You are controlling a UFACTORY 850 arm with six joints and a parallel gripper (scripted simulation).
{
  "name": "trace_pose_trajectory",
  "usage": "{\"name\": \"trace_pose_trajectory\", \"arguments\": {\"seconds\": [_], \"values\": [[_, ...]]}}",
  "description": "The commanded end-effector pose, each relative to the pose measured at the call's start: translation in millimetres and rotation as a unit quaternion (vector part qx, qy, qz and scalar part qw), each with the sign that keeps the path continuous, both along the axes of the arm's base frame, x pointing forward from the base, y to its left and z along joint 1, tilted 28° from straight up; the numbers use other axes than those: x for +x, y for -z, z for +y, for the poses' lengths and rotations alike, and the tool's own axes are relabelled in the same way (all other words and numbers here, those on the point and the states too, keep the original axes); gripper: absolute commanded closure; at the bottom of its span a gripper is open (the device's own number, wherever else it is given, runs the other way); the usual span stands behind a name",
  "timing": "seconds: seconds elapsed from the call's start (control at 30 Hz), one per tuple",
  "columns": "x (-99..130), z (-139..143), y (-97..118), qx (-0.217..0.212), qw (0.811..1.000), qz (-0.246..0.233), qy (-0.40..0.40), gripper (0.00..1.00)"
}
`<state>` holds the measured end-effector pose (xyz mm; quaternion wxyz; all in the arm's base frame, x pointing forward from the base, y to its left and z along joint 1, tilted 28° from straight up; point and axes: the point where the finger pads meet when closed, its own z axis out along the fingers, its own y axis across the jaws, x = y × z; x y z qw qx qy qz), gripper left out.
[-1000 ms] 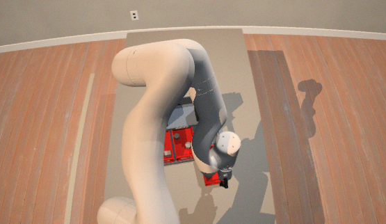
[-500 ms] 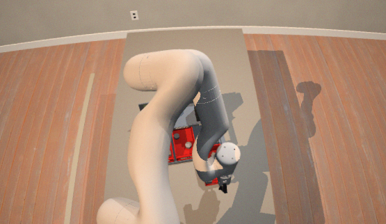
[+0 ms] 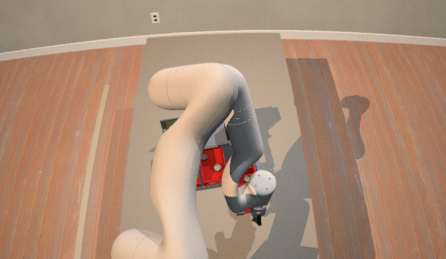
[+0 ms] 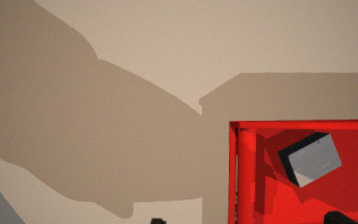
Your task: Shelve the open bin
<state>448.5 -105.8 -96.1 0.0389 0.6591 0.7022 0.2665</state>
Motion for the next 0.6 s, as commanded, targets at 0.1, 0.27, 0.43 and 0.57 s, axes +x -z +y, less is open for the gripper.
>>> {"name": "trace_pose_trajectory", "arguments": {"seconds": [0.1, 0.27, 0.43, 0.57], "values": [[3.6, 1.9, 6.7, 0.000, 1.000, -0.001, 0.000, 0.00], [3.6, 1.9, 6.7, 0.000, 1.000, -0.001, 0.000, 0.00], [0.9, -0.7, -0.3, 0.000, 1.000, -0.001, 0.000, 0.00], [0.2, -1.3, -2.0, 0.000, 1.000, -0.001, 0.000, 0.00]]}}
